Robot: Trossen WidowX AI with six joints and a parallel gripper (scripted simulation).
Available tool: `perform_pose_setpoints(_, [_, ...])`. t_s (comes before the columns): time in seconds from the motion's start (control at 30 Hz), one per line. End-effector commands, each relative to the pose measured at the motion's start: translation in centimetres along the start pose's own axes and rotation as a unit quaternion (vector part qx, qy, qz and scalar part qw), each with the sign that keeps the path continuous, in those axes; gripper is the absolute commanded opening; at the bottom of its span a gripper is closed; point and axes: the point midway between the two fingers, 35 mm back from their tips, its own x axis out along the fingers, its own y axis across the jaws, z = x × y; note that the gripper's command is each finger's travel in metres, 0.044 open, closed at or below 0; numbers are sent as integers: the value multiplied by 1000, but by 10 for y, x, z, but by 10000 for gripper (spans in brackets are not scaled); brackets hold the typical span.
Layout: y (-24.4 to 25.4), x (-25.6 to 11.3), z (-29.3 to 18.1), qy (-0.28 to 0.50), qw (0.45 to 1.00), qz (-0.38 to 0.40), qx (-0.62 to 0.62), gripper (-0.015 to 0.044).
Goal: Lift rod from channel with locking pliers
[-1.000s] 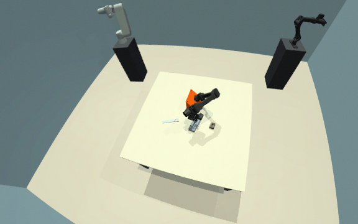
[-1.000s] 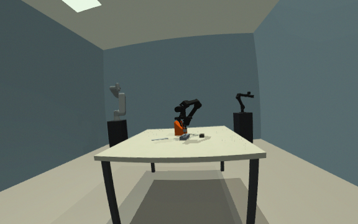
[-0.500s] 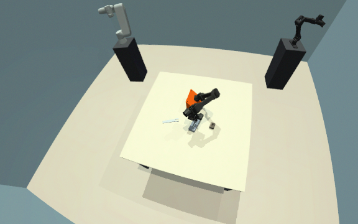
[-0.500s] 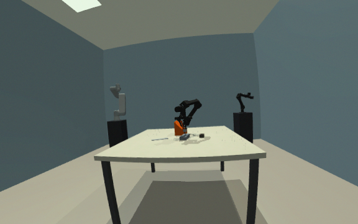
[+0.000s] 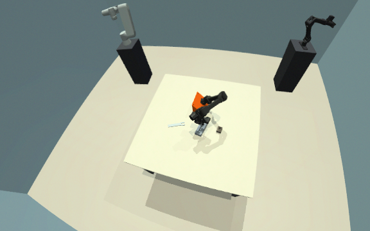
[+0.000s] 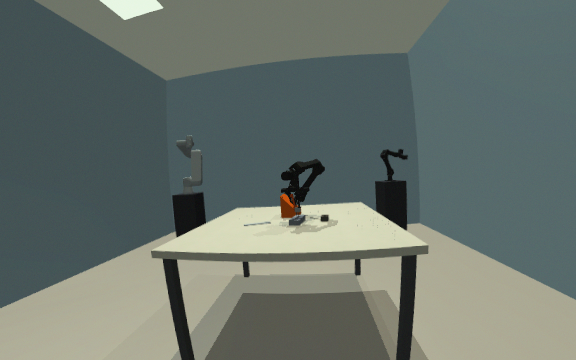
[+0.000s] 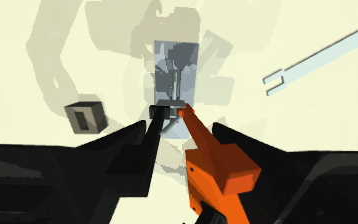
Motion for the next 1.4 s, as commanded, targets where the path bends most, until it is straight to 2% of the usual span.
perform_pose_setpoints(0.0, [0, 0, 1, -3, 1000, 0, 0, 318])
perform_pose_setpoints(1.37, [1, 37, 1, -3, 1000, 1, 0, 313])
